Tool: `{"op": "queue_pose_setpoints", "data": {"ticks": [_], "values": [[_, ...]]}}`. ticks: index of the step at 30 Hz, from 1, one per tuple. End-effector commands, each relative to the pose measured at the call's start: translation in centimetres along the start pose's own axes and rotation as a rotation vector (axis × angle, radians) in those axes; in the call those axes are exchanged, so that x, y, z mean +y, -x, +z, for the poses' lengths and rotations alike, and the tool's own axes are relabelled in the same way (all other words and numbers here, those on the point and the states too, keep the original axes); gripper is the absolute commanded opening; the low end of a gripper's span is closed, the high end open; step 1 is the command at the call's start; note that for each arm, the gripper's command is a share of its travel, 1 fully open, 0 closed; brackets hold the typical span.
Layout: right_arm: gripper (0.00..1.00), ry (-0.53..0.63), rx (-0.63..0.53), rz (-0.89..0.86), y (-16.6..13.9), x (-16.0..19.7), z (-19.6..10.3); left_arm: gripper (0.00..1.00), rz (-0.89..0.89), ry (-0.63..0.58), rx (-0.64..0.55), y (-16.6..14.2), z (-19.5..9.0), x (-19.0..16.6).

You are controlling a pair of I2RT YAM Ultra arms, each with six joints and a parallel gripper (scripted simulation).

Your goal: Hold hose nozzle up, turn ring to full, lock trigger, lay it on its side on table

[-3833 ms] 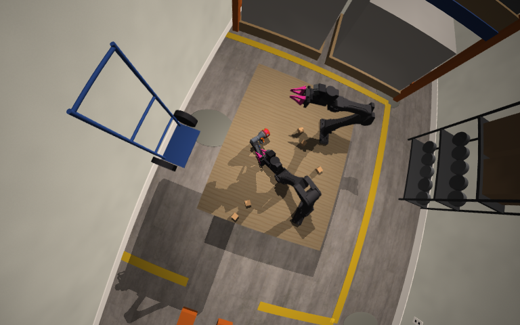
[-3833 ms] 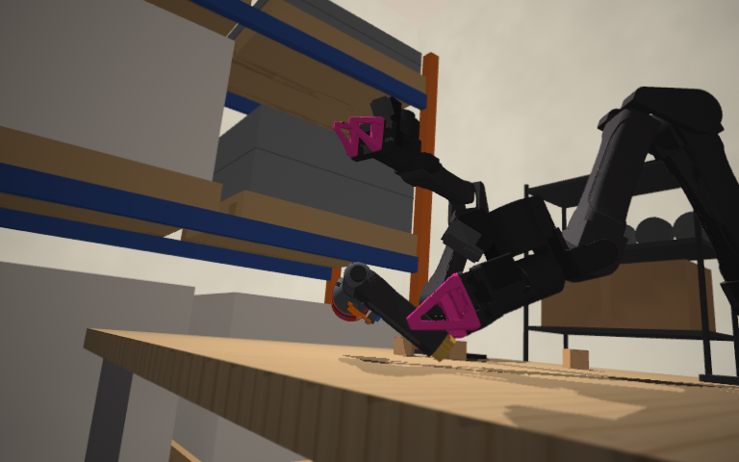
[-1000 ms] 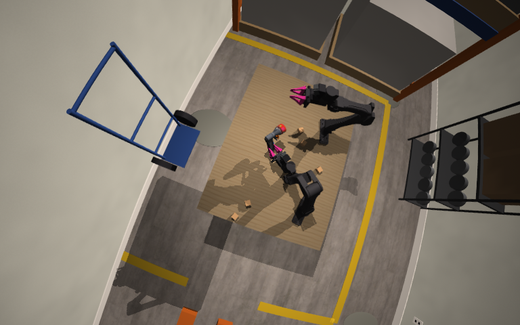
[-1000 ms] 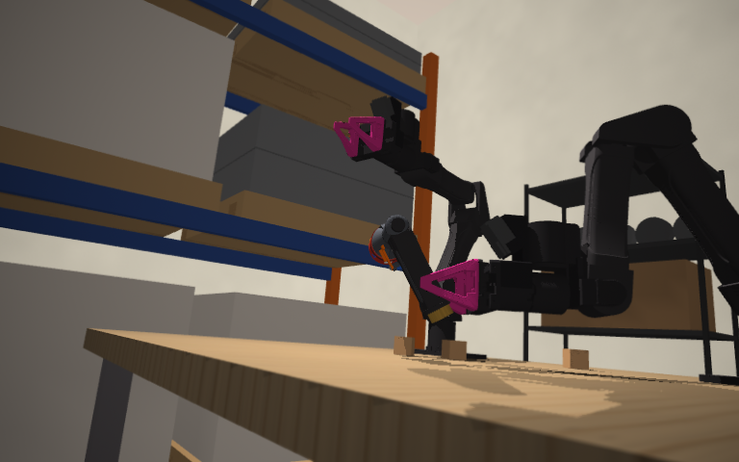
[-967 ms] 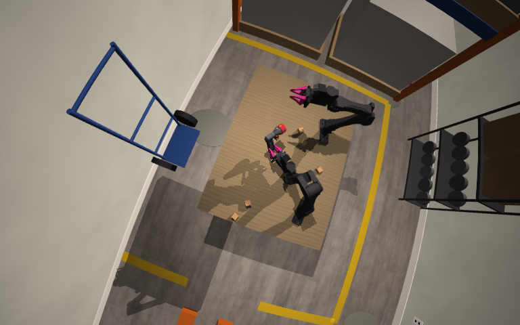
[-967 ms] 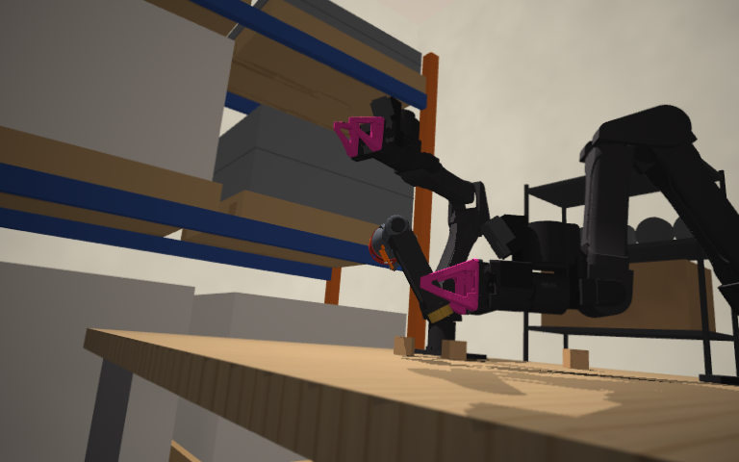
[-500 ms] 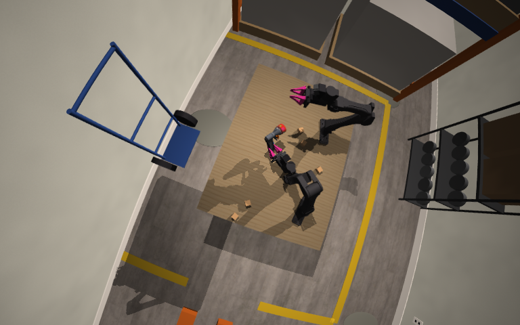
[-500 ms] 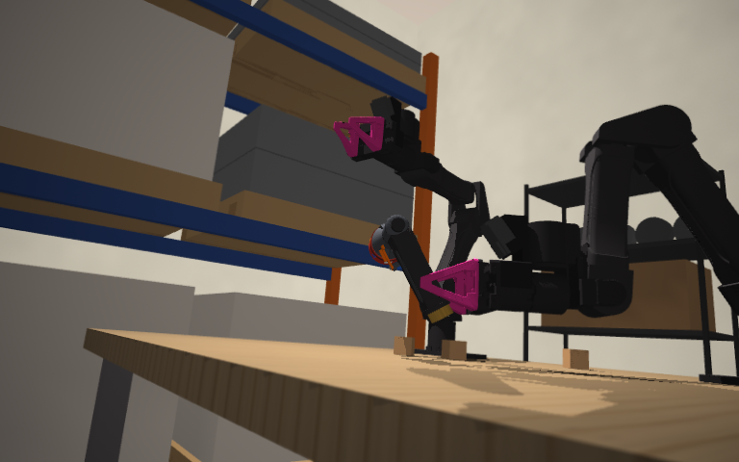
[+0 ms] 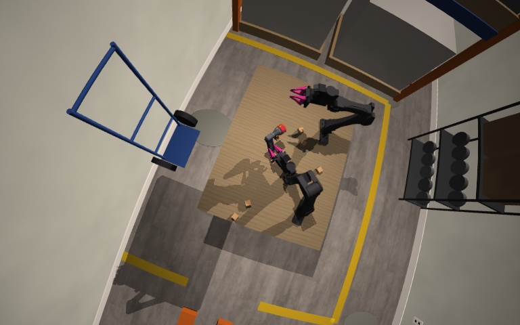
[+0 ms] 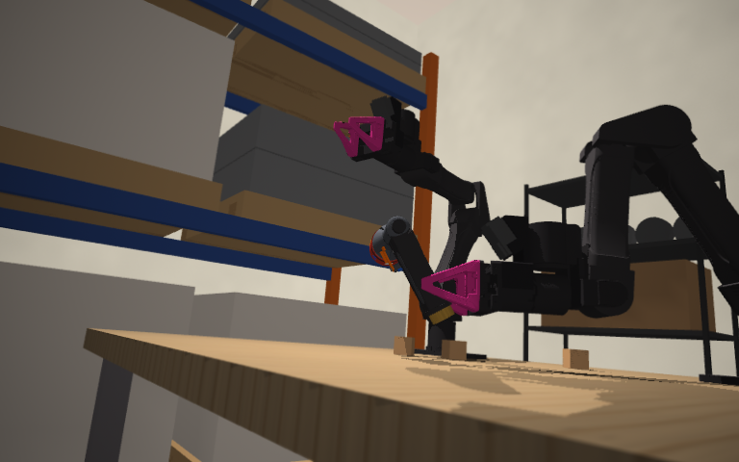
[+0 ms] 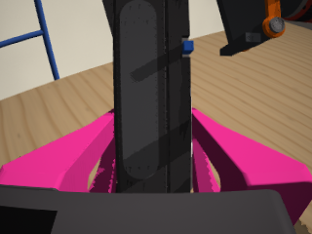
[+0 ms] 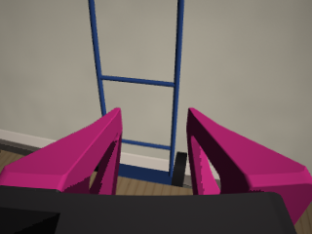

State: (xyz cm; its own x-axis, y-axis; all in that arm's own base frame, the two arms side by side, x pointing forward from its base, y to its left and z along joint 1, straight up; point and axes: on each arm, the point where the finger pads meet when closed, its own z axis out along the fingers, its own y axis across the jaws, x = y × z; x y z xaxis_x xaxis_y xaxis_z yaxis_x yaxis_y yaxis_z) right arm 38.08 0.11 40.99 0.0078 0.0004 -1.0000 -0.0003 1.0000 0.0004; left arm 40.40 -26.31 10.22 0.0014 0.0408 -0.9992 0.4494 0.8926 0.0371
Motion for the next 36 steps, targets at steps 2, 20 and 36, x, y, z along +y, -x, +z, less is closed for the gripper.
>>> {"op": "queue_pose_setpoints", "data": {"ticks": [2,20,36], "values": [[0.37,-0.001,-0.062,-0.005,2.8,0.0,0.0,0.35,-0.046,0.02,-0.165,5.3,0.1,0.9],[0.37,-0.001,-0.062,-0.005,2.8,0.0,0.0,0.35,-0.043,0.014,-0.149,4.9,-0.5,0.7],[0.87,-0.001,-0.062,-0.005,2.8,0.0,0.0,0.35,-0.053,0.003,-0.204,6.9,0.4,0.0]]}}
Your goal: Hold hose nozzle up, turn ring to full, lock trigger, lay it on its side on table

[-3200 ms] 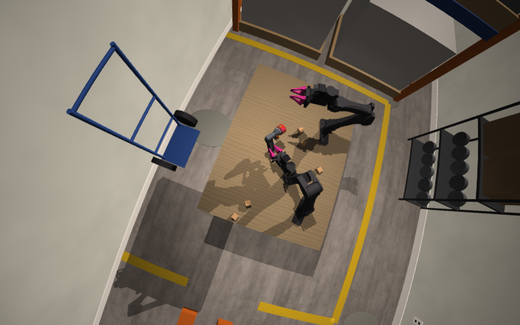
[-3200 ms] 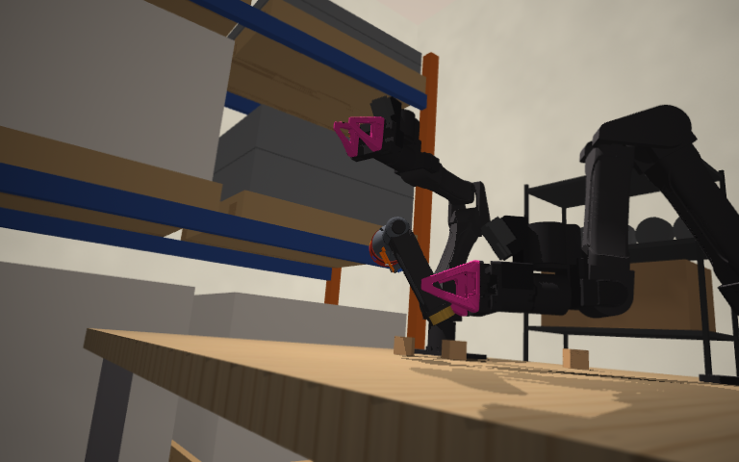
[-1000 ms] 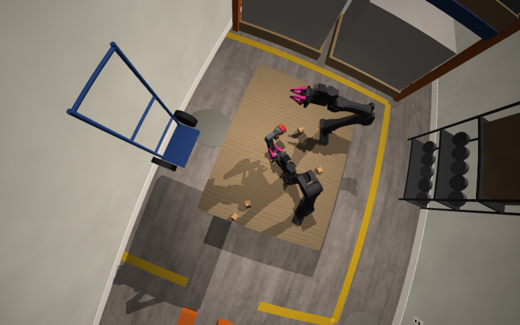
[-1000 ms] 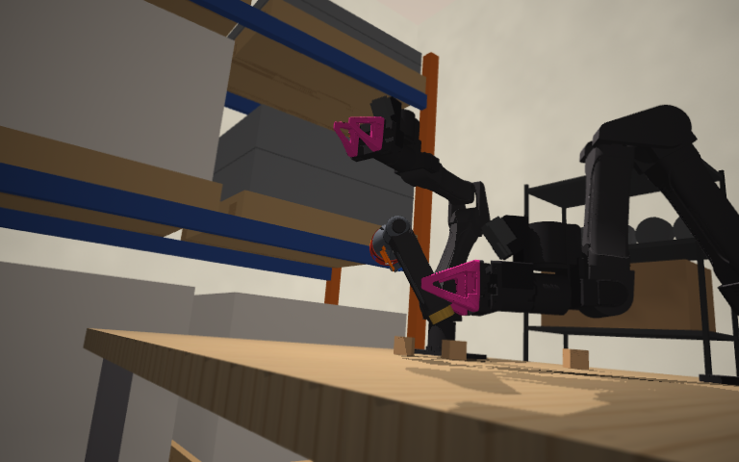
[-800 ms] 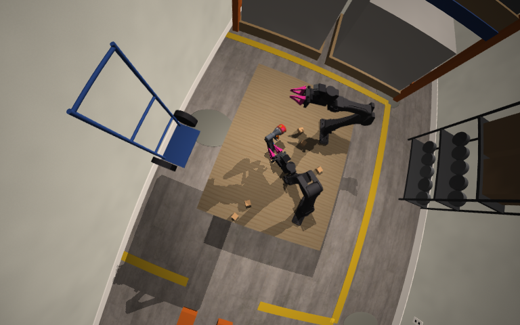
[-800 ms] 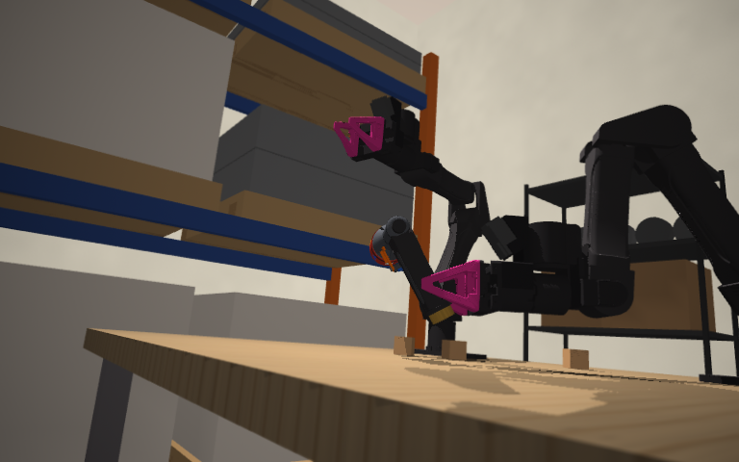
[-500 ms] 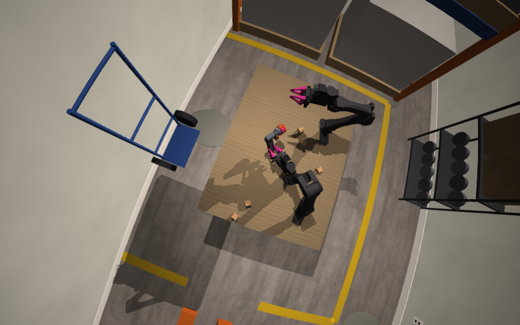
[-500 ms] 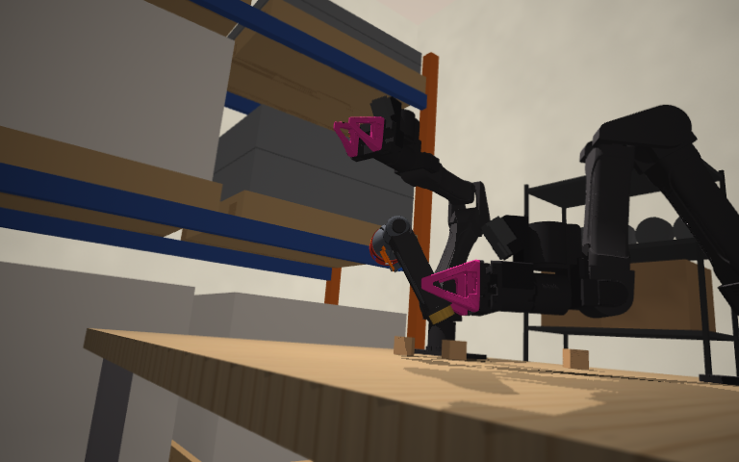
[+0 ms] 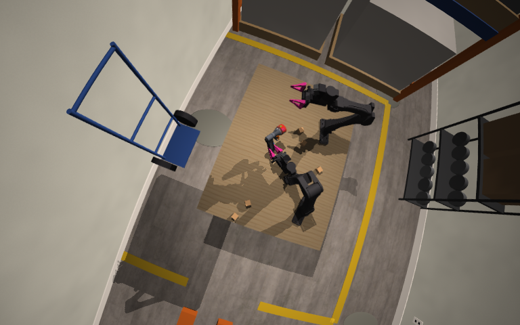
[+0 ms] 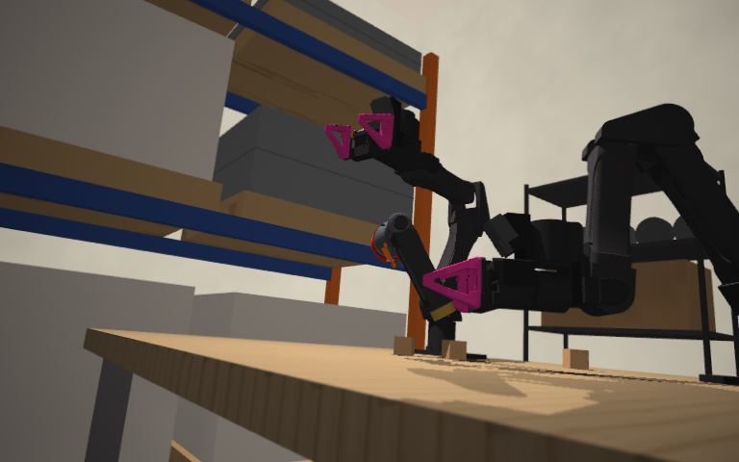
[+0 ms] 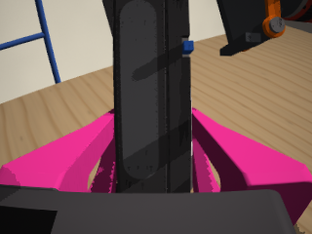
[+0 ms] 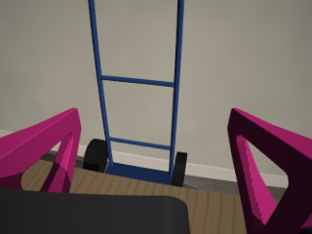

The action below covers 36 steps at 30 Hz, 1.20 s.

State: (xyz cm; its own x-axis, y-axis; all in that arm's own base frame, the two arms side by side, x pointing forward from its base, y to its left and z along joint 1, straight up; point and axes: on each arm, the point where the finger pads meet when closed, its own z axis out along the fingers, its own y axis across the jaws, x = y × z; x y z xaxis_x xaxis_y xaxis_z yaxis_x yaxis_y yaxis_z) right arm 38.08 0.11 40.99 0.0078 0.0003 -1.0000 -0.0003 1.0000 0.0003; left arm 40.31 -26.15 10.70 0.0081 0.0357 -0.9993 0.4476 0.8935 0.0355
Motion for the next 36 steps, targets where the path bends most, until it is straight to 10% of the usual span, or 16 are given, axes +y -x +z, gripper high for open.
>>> {"op": "queue_pose_setpoints", "data": {"ticks": [1,12,13,18,36], "values": [[0.87,-0.001,-0.062,-0.004,2.8,0.0,0.0,0.35,-0.051,0.001,-0.195,6.4,0.7,-0.1],[0.87,-0.001,-0.062,-0.003,2.8,0.0,0.0,0.35,-0.043,-0.008,-0.153,4.3,0.9,-0.7],[0.87,0.006,0.055,0.015,-2.8,-0.2,1.3,0.35,-0.044,-0.008,-0.154,4.4,0.9,-0.7],[0.87,0.066,-0.049,0.046,0.1,0.7,1.0,0.35,-0.044,-0.008,-0.154,4.4,0.9,-0.7],[0.87,0.444,-0.05,0.271,-10.5,4.0,2.3,0.35,-0.044,-0.008,-0.154,4.4,0.9,-0.7]]}}
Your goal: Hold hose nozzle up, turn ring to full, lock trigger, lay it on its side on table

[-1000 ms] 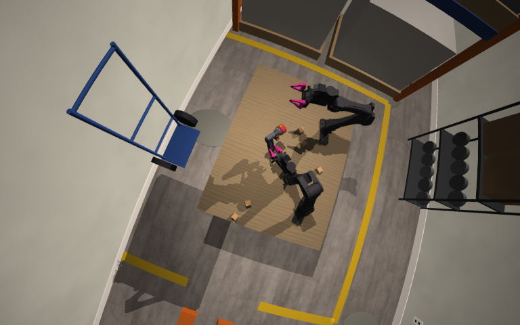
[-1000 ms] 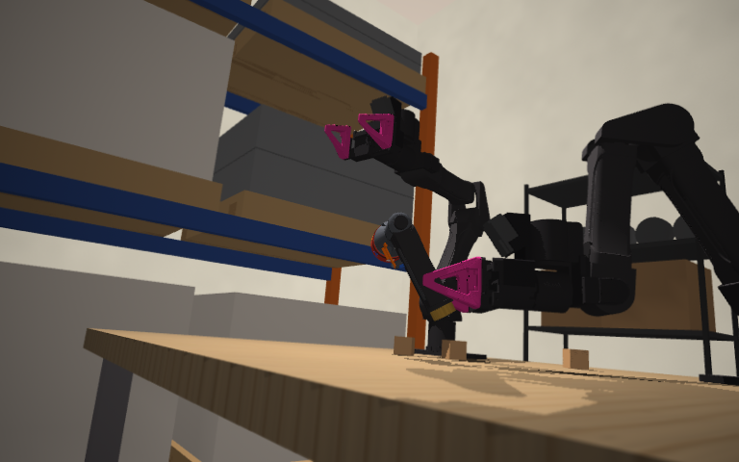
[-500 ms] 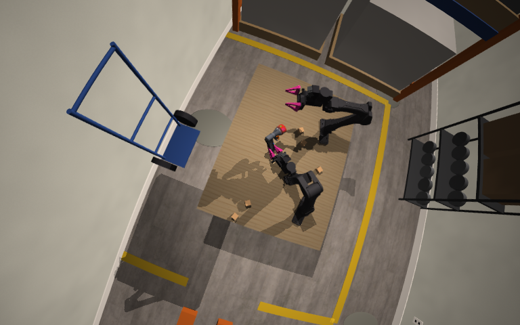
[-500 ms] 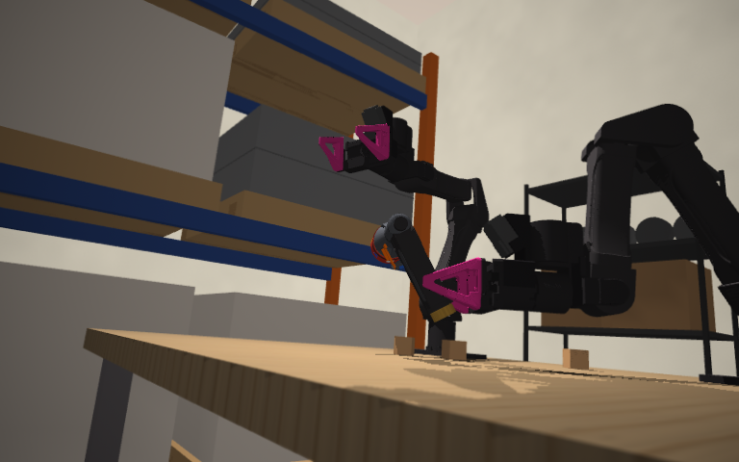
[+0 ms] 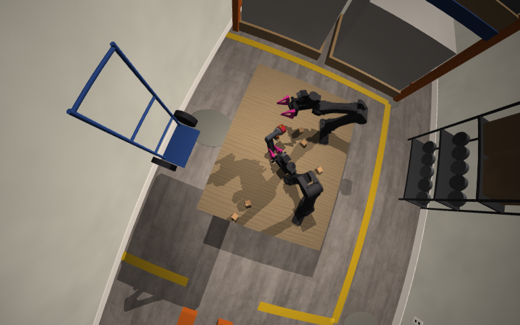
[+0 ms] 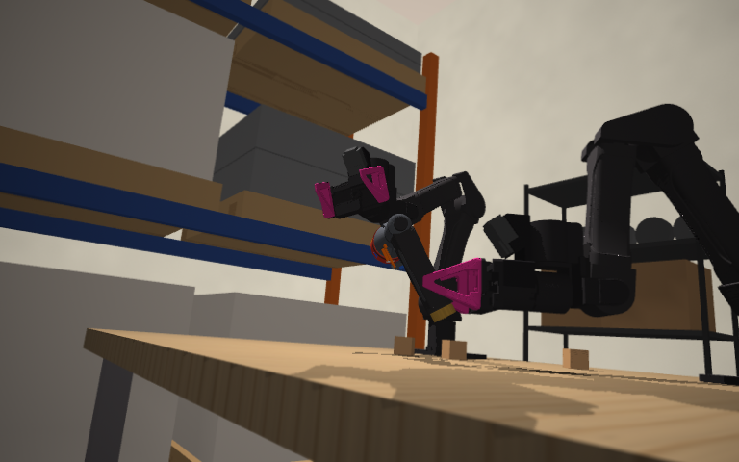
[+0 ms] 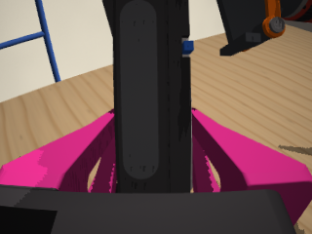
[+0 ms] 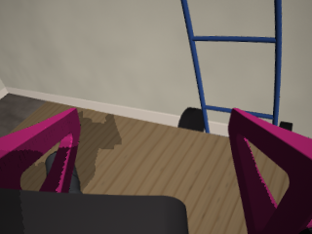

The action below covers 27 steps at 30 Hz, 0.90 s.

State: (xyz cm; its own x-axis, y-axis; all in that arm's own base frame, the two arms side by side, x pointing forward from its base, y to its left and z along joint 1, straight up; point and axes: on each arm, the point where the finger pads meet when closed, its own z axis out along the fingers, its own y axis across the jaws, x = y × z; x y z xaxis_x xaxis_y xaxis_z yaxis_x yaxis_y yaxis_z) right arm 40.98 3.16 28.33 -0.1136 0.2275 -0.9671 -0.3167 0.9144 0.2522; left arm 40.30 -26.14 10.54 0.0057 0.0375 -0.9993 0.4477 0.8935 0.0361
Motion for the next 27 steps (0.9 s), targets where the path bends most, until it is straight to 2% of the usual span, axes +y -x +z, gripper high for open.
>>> {"op": "queue_pose_setpoints", "data": {"ticks": [1,12,16,17,21,23,27], "values": [[0.87,0.147,-0.111,0.01,1.1,1.6,-0.3,0.35,-0.044,-0.008,-0.157,4.5,0.9,-0.7],[0.87,0.35,-0.02,0.136,-6.5,2.7,-3.4,0.35,-0.044,-0.008,-0.157,4.5,0.9,-0.7],[0.87,0.369,-0.022,0.136,-6.6,2.8,-3.7,0.35,-0.044,-0.008,-0.157,4.5,0.9,-0.7],[0.87,0.367,0.007,0.165,-8.0,2.7,-4.2,0.35,-0.044,-0.008,-0.157,4.5,0.9,-0.7],[0.87,0.435,0.054,0.212,-10.3,3.7,-6.0,0.35,-0.044,-0.008,-0.157,4.5,0.9,-0.7],[0.87,0.469,0.061,0.215,-10.9,4.3,-6.9,0.35,-0.044,-0.008,-0.157,4.5,0.9,-0.7],[0.87,0.457,0.073,0.235,-11.6,4.0,-7.1,0.35,-0.044,-0.008,-0.157,4.5,0.9,-0.7]]}}
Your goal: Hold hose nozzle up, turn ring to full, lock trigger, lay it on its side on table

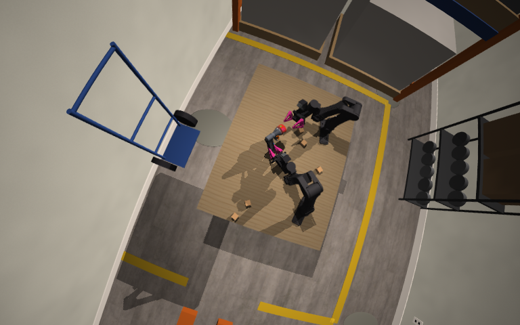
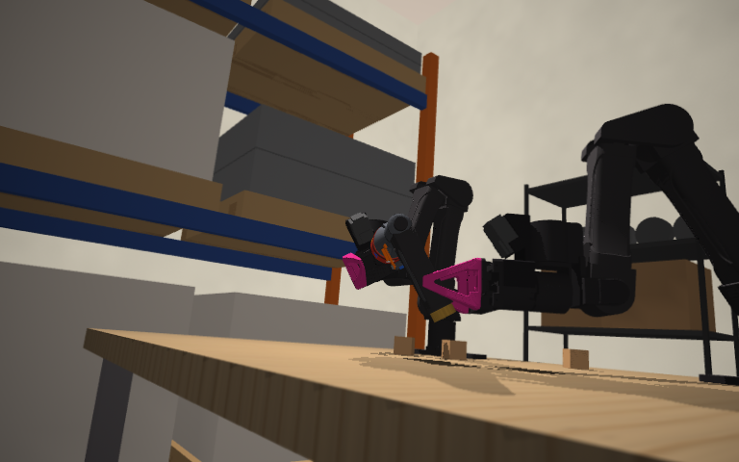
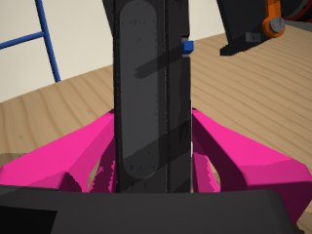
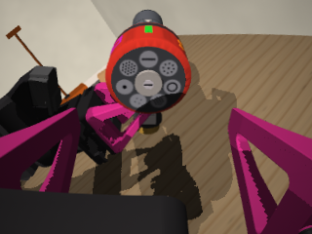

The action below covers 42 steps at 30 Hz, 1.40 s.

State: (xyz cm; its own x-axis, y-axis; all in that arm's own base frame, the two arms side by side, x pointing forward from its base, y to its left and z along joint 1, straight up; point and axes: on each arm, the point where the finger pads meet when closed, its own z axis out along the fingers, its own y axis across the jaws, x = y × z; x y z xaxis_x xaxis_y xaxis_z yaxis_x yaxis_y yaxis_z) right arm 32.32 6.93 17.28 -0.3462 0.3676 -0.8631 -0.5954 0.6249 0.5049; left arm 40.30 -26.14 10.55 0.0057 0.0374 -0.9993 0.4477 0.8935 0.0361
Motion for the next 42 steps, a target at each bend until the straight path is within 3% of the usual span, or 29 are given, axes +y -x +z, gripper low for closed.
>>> {"op": "queue_pose_setpoints", "data": {"ticks": [1,10,15,42], "values": [[0.87,0.05,-0.051,-0.051,1.2,0.7,-0.2,0.35,-0.044,-0.008,-0.157,4.5,0.9,-0.7],[0.87,0.031,-0.035,-0.006,-0.2,0.5,-0.4,0.35,-0.044,-0.008,-0.157,4.5,0.9,-0.7],[0.87,0.045,-0.051,-0.041,1.6,0.4,1.2,0.35,-0.044,-0.008,-0.157,4.5,0.9,-0.7],[0.87,0.043,-0.046,-0.038,1.3,0.5,5.1,0.35,-0.044,-0.008,-0.157,4.5,0.9,-0.7]]}}
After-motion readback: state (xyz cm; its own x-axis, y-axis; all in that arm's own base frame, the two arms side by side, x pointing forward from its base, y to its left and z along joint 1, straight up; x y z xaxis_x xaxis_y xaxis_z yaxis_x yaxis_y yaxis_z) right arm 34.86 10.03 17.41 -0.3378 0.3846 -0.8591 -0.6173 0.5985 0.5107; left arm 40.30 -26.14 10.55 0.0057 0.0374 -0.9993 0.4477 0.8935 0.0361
